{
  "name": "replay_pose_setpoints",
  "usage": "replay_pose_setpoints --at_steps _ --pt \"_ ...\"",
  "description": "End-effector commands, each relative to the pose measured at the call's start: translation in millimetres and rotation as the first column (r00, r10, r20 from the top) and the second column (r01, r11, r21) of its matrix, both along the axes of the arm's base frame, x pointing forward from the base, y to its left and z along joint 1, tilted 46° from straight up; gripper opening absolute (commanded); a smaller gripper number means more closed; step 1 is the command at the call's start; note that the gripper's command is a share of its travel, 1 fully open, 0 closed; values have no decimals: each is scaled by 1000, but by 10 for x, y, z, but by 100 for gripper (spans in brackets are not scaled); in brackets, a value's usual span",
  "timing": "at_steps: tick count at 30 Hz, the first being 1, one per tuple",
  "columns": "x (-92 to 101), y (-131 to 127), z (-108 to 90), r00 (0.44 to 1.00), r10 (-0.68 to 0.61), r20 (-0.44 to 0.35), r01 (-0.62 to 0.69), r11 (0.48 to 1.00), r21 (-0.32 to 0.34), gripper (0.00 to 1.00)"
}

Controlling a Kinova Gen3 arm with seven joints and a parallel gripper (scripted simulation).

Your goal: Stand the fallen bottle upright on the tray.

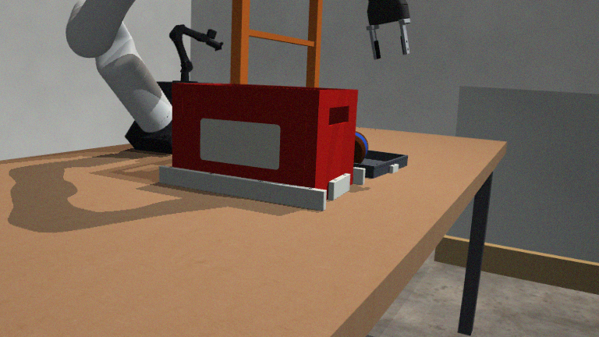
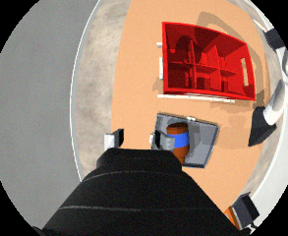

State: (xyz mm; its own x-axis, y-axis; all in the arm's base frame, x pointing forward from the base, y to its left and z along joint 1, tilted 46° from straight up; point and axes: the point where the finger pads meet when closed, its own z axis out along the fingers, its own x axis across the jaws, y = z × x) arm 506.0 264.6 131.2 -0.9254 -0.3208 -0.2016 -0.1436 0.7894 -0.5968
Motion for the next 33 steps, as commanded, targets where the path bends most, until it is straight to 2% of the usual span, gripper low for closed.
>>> replay_pose_setpoints --at_steps 1,5,6,10,14,22,31,32,33 --pt "-110 138 -285 999 20 -37 -21 999 -29 100" --pt "-472 296 -767 993 23 -115 -34 995 -97 100" --pt "-485 300 -782 993 23 -118 -35 994 -99 100" --pt "-796 375 -1141 984 19 -176 -47 987 -157 100" --pt "-1010 401 -1368 977 14 -213 -57 979 -196 100" --pt "-1149 408 -1505 972 10 -235 -63 973 -222 100" --pt "-1160 408 -1516 972 9 -237 -64 972 -224 100" --pt "-1160 408 -1516 972 9 -237 -64 972 -224 0" --pt "-1160 408 -1516 972 9 -237 -64 972 -224 0"
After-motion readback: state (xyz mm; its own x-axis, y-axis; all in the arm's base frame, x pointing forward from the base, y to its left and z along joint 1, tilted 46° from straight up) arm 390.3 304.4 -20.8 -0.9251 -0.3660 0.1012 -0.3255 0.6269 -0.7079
